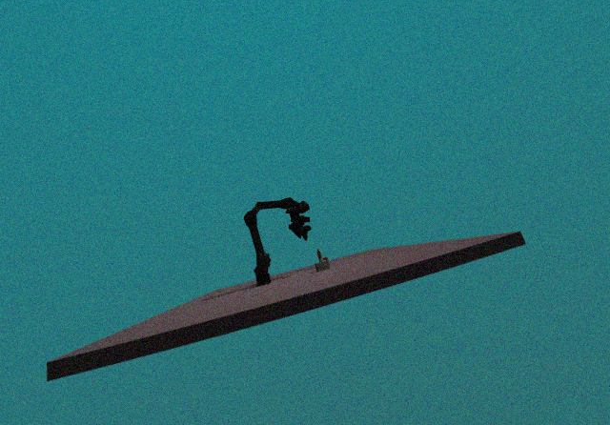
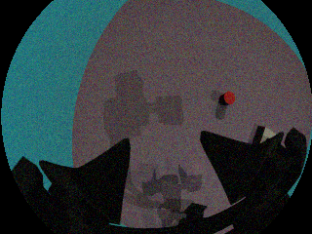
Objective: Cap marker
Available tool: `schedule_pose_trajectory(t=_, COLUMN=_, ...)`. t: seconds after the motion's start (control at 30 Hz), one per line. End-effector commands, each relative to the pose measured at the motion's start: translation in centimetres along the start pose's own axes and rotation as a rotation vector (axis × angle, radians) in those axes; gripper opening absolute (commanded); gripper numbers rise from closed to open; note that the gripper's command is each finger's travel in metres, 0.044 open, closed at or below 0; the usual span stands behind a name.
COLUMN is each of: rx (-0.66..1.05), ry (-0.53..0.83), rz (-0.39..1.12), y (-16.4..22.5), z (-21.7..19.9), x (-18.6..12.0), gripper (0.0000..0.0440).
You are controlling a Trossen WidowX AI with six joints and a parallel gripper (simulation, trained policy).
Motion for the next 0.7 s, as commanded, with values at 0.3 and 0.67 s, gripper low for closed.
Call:
schedule_pose_trajectory(t=0.3, rx=0.032, ry=0.035, rz=0.095, y=-1.3, z=-2.2, x=1.8, gripper=0.0334)
schedule_pose_trajectory(t=0.67, rx=0.057, ry=0.068, rz=0.168, y=-2.3, z=-4.1, x=3.4, gripper=0.0333)
Point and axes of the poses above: the point midway between the two fingers, 35 mm back from their tips, its own x axis out along the fingers, its own z axis across the jaws, y = z × x, the point moved 8 cm from there along -x, back along the fingers, and after that the axes turned 10 degrees about -x, right-handed, at the moved point
